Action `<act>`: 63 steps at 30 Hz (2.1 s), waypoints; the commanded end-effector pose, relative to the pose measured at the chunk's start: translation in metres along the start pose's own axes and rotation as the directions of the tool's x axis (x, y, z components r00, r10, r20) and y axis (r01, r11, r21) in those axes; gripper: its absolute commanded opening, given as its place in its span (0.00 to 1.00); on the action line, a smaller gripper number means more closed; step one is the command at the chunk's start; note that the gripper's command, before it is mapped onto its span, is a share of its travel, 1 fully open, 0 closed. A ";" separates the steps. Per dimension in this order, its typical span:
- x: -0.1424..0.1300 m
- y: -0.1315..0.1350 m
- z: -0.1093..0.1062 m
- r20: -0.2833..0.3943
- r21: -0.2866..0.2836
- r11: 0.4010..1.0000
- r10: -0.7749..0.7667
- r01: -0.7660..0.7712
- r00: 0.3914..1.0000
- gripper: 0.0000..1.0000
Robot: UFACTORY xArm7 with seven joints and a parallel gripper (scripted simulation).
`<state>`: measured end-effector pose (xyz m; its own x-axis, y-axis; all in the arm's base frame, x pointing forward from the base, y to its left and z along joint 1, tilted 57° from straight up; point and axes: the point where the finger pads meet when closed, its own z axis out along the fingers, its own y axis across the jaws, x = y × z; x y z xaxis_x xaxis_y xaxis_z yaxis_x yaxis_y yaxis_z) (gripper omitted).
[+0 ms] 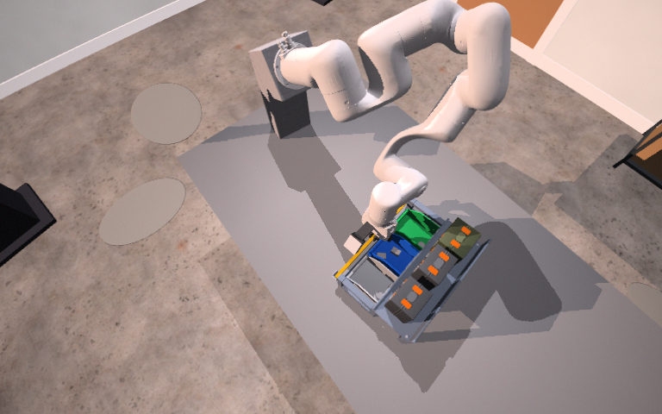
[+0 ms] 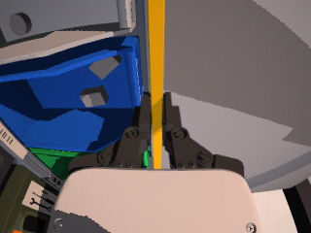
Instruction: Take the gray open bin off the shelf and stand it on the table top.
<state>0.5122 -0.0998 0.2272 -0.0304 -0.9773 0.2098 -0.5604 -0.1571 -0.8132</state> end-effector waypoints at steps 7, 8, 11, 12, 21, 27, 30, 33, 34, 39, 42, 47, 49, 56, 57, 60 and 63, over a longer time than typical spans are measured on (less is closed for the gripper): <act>0.001 -0.001 -0.003 -0.001 0.002 1.000 0.001 -0.001 1.000 0.00; 0.001 -0.001 -0.005 -0.001 0.002 1.000 0.001 -0.001 1.000 0.00; 0.001 -0.001 -0.011 -0.001 0.002 1.000 0.001 -0.001 1.000 0.00; 0.001 -0.001 -0.011 -0.001 0.002 1.000 0.001 -0.001 1.000 0.00; 0.001 -0.001 -0.011 -0.001 0.002 1.000 0.001 -0.001 1.000 0.00; 0.001 -0.001 -0.023 -0.001 0.002 1.000 0.001 -0.001 1.000 0.00; 0.001 -0.001 -0.026 -0.001 0.002 1.000 0.001 -0.001 1.000 0.00; 0.001 -0.001 -0.026 -0.001 0.002 1.000 0.001 -0.001 1.000 0.00; 0.001 -0.001 -0.026 -0.001 0.002 1.000 0.001 -0.001 1.000 0.00; 0.001 -0.001 -0.026 -0.001 0.002 1.000 0.001 -0.001 1.000 0.00; 0.001 0.000 -0.032 -0.001 0.002 1.000 0.001 -0.001 1.000 0.00; 0.001 -0.001 -0.041 -0.001 0.002 1.000 0.001 -0.001 1.000 0.00; 0.001 -0.001 -0.041 -0.001 0.002 1.000 0.001 -0.001 1.000 0.00; 0.001 -0.001 -0.041 -0.001 0.002 1.000 0.001 -0.001 1.000 0.00; 0.001 -0.001 -0.041 -0.001 0.002 1.000 0.001 -0.001 1.000 0.00; 0.001 -0.001 -0.039 -0.001 0.002 1.000 0.001 -0.001 1.000 0.00; 0.001 -0.001 -0.038 -0.001 0.002 1.000 0.001 -0.001 1.000 0.00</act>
<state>0.4803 -0.0943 0.2482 -0.0304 -0.9773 0.2098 -0.5605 -0.1572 -0.8131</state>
